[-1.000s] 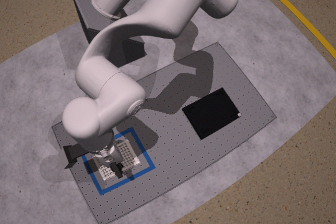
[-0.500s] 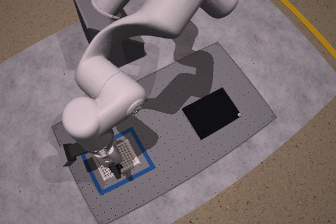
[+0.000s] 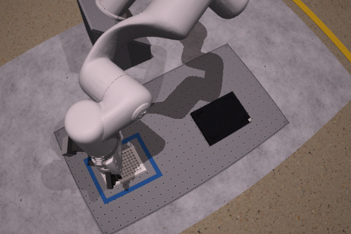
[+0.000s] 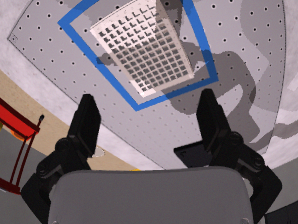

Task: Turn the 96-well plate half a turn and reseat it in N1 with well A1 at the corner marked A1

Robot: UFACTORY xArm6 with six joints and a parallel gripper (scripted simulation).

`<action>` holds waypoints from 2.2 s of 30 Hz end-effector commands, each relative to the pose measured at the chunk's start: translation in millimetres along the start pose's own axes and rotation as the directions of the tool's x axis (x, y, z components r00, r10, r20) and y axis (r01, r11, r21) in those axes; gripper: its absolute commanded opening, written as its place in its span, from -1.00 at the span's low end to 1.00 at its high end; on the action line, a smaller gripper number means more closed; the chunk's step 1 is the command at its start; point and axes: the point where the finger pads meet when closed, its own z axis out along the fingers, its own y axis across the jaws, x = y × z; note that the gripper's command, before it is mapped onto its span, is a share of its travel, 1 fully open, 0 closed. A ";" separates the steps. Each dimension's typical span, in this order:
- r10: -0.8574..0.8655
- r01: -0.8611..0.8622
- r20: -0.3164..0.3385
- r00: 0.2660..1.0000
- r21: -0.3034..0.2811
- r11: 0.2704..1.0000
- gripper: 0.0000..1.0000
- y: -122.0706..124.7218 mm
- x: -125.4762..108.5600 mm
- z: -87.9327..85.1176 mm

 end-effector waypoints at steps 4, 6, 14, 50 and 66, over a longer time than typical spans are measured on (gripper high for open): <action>0.210 -0.210 -0.006 0.978 -0.003 0.978 1.00 -1.5 -0.2 -1.9; 0.274 -0.274 -0.006 0.962 -0.002 0.962 1.00 -1.5 -0.3 -1.9; 0.518 -0.518 -0.007 0.855 0.000 0.855 1.00 -1.5 -0.2 -1.9; 0.998 -0.998 -0.004 0.055 0.005 0.055 1.00 -1.4 -0.2 8.1; 0.917 -0.917 -0.001 -0.400 0.007 -0.400 1.00 -1.5 -0.2 8.1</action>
